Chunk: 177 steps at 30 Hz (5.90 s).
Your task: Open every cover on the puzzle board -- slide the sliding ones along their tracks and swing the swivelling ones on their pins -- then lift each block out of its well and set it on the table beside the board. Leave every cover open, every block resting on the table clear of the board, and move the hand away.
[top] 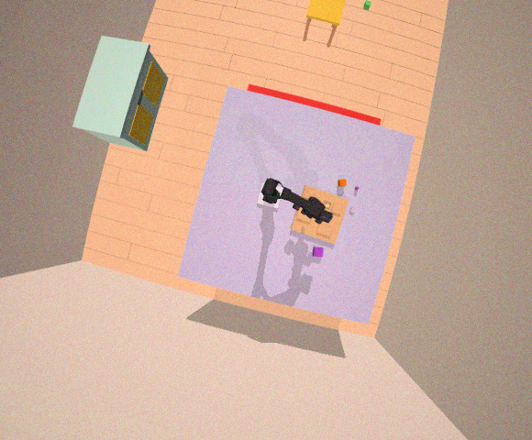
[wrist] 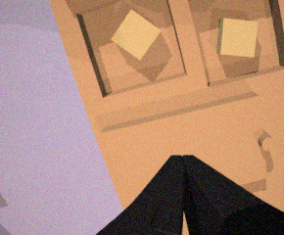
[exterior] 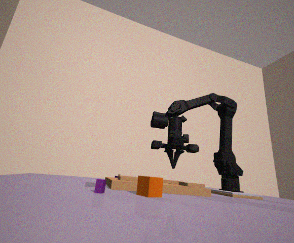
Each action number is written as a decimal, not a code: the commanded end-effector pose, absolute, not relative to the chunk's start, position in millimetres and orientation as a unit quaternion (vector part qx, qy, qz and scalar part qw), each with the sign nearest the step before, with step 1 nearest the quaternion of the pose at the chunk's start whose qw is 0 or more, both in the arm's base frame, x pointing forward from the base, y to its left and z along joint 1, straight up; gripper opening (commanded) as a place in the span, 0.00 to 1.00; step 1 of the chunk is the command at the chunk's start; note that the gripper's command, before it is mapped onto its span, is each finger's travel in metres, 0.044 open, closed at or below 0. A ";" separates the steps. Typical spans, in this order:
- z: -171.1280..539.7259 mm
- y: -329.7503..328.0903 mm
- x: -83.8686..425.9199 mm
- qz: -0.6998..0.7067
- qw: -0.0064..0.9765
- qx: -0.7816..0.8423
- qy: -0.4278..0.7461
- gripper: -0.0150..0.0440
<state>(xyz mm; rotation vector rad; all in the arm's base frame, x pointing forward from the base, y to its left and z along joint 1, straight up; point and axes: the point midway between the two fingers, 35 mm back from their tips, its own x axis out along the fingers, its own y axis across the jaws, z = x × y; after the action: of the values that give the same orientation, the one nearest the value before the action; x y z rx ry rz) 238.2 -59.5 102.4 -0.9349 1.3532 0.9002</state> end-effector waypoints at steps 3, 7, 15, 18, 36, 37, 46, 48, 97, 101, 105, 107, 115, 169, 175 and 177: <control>111.9 -82.4 267.7 0.293 0.647 -0.307 0.633 0.25; 115.7 -98.1 284.7 0.230 0.674 -0.245 0.658 0.25; 118.4 -131.4 314.7 0.105 0.709 -0.119 0.687 0.25; 118.0 -144.6 324.6 0.058 0.716 -0.072 0.692 0.25; 114.9 -178.5 345.5 -0.057 0.718 0.046 0.692 0.25; 114.9 -178.5 345.5 -0.057 0.718 0.046 0.692 0.25; 114.9 -178.5 345.5 -0.057 0.718 0.046 0.692 0.25; 114.9 -178.5 345.5 -0.057 0.718 0.046 0.692 0.25; 74.2 -179.3 347.8 -0.057 0.718 0.046 0.692 0.25; 70.3 -179.3 347.8 -0.057 0.718 0.046 0.692 0.25; 66.4 -179.2 347.7 -0.057 0.718 0.046 0.692 0.25; 64.5 -179.1 347.6 -0.057 0.718 0.046 0.692 0.25; 56.9 -178.9 347.2 -0.057 0.718 0.046 0.692 0.25; 55.1 -122.0 352.1 -0.055 0.718 0.048 0.692 0.25; 55.1 -116.7 354.2 -0.055 0.718 0.048 0.692 0.25; 55.1 -115.6 355.1 -0.055 0.718 0.048 0.692 0.25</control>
<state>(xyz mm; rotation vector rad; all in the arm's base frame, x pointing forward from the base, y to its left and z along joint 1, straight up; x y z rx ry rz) 353.2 -118.8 55.6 0.1014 1.5321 -0.1208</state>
